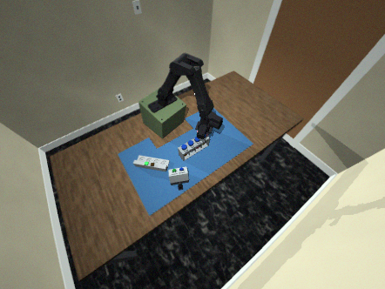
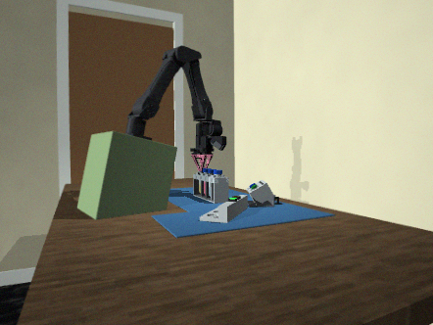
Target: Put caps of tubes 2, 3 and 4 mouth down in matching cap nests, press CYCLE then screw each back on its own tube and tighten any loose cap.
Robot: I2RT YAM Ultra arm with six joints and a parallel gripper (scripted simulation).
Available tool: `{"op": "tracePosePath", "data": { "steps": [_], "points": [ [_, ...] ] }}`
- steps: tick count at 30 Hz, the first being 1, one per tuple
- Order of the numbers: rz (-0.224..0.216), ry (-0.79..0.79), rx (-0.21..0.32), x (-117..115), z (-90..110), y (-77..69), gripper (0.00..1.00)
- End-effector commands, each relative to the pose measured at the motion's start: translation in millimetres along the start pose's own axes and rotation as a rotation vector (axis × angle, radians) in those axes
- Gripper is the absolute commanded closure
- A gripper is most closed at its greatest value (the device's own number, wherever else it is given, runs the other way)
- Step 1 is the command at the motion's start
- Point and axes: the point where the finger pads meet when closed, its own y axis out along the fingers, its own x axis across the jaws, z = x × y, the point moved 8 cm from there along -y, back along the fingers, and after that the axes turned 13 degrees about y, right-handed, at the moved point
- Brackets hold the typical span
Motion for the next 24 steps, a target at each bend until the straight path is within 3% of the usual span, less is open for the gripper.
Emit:
{"op": "tracePosePath", "data": {
  "steps": [1, 7, 8, 18, 24],
  "points": [
    [-0.026, 0.127, 0.001, 5, 0, -5.2, 1.0],
    [-0.026, 0.127, 0.001, 5, 0, -5.2, 1.0],
    [-0.026, 0.127, 0.001, 5, 0, -5.2, 0.51],
    [-0.026, 0.127, 0.001, 5, 0, -5.2, 0.51],
    [-0.026, 0.127, 0.001, 5, 0, -17.2, 0.51]
  ]
}}
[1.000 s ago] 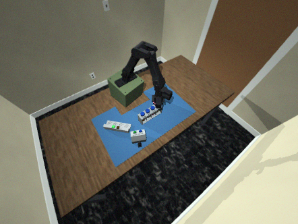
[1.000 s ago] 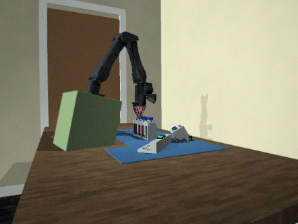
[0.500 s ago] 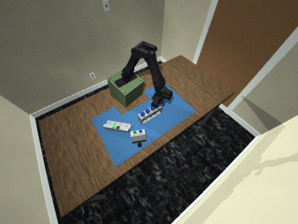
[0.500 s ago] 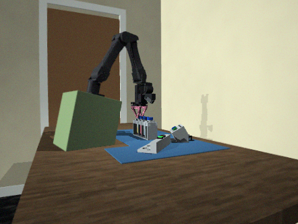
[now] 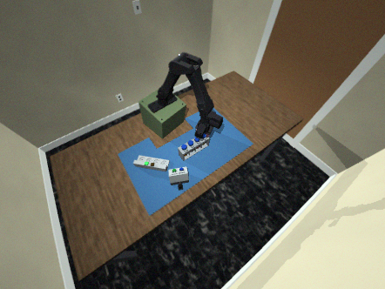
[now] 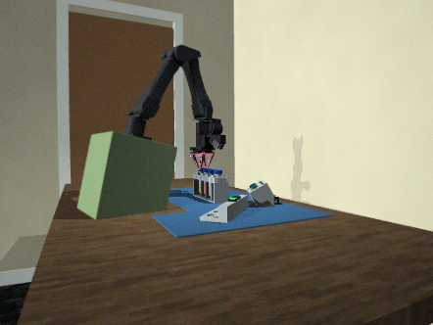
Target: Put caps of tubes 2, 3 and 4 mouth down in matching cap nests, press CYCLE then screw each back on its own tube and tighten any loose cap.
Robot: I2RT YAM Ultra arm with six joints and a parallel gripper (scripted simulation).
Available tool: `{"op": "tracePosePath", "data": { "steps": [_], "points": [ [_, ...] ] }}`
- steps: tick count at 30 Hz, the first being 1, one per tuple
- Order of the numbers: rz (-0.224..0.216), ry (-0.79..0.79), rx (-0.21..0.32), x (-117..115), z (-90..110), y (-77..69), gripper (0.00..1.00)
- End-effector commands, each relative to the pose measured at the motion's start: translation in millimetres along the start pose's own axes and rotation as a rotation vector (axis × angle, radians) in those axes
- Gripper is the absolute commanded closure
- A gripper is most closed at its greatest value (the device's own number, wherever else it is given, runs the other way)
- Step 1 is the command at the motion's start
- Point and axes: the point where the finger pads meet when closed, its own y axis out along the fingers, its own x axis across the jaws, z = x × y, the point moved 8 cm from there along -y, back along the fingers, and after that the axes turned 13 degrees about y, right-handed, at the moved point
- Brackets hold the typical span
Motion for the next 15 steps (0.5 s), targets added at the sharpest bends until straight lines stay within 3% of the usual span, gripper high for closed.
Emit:
{"op": "tracePosePath", "data": {
  "steps": [1, 11, 15],
  "points": [
    [-0.016, 0.0, 0.0, 3, 0, -15.1, 0.51],
    [-0.016, 0.0, 0.0, 3, 0, -45.1, 0.51],
    [-0.016, 0.0, 0.0, 3, 0, -46.2, 0.51]
  ]
}}
